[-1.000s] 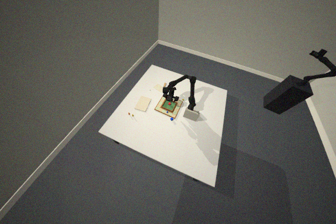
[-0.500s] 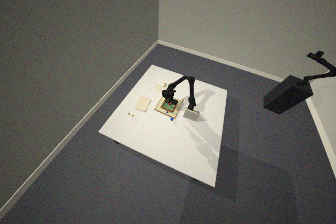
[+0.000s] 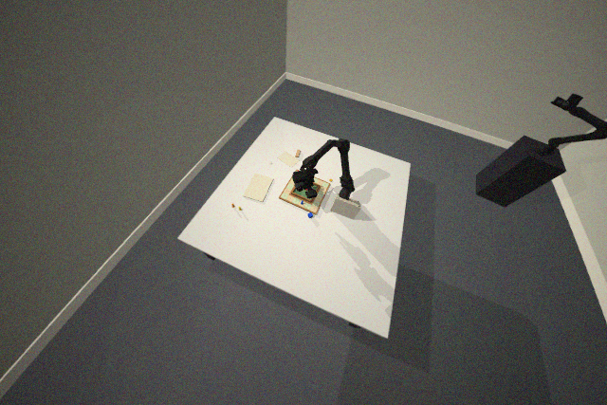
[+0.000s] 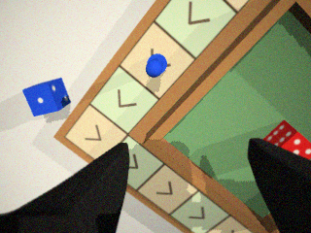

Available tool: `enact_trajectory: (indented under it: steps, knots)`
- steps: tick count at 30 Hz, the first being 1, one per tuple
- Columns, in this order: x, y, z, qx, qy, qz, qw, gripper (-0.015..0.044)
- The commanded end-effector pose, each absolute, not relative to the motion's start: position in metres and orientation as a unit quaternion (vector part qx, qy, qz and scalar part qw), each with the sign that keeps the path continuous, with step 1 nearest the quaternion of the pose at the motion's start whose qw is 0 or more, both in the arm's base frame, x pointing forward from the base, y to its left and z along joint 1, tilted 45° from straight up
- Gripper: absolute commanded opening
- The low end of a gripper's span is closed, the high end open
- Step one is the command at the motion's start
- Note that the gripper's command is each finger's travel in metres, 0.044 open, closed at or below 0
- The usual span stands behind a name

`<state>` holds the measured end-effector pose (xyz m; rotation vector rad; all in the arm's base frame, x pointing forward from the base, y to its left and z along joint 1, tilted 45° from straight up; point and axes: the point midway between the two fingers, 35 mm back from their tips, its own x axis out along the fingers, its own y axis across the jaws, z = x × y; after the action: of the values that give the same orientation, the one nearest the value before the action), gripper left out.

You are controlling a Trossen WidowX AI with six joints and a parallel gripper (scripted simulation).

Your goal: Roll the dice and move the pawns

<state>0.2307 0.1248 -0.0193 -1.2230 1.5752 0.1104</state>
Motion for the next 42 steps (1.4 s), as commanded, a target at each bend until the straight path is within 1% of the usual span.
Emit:
enact_trajectory:
  steps: [1, 20, 42]
  knots:
    - [0.189, 0.148, -0.07, -0.32, 0.645, -0.179, 0.671, 0.0275]
    - [0.144, 0.157, -0.112, -0.08, 0.527, -0.399, 0.746, 0.0275]
    - [0.146, 0.159, -0.115, -0.076, 0.524, -0.402, 0.746, 0.0275]
